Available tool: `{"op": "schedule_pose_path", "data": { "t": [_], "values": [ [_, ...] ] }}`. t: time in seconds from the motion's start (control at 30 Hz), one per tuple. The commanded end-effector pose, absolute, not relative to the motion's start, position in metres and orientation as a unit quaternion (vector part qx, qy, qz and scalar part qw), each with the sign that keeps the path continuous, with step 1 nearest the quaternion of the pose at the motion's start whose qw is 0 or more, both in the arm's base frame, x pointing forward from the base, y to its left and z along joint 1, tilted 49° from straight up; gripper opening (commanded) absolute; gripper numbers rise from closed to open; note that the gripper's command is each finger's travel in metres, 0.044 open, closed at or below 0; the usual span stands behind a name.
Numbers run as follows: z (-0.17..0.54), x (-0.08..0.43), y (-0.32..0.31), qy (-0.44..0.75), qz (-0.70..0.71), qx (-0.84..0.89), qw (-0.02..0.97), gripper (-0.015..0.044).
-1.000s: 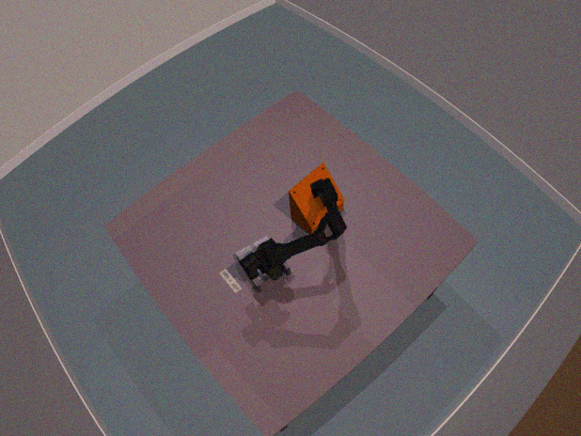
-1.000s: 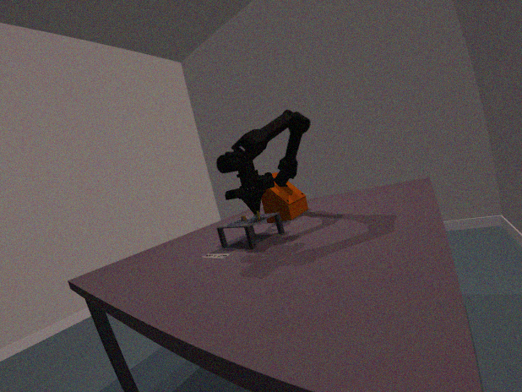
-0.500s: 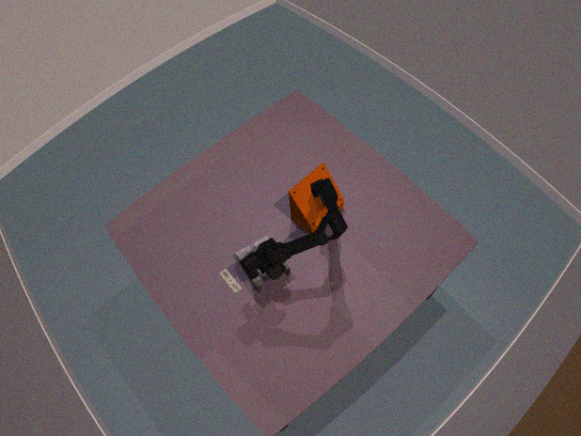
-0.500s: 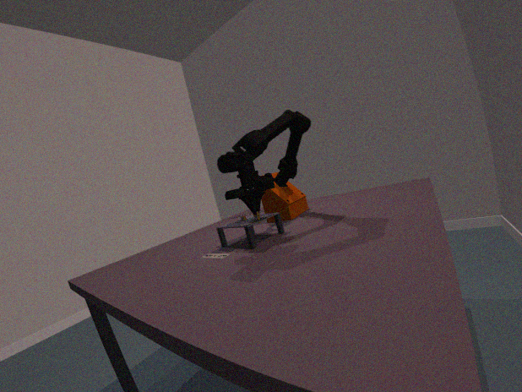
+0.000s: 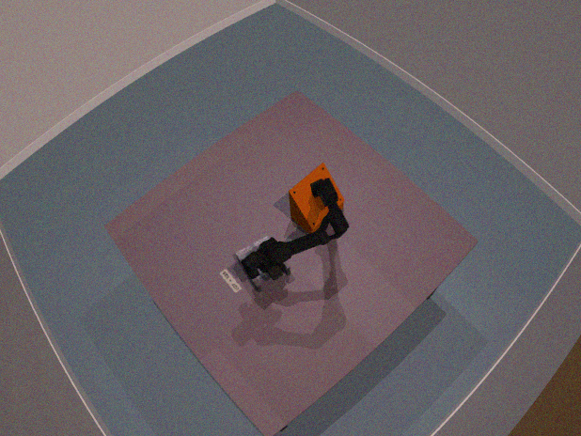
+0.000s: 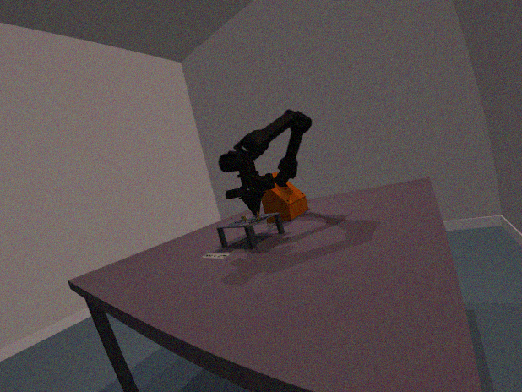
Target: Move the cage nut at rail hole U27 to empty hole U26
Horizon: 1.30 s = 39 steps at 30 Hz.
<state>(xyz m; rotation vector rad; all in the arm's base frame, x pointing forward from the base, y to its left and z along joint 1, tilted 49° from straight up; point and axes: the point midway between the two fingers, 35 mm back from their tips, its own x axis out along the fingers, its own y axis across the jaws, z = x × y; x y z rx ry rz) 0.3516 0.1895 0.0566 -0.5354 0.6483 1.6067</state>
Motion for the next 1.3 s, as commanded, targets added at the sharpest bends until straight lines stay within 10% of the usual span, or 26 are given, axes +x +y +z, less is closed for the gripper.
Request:
{"op": "schedule_pose_path", "data": {
  "t": [0.0,1.27],
  "values": [
    [0.0587,0.3524,0.189,0.28,0.695,-0.236,0.619,0.0024],
    [0.0578,0.352,0.1901,0.279,0.689,-0.238,0.625,0.0024]
  ]
}}
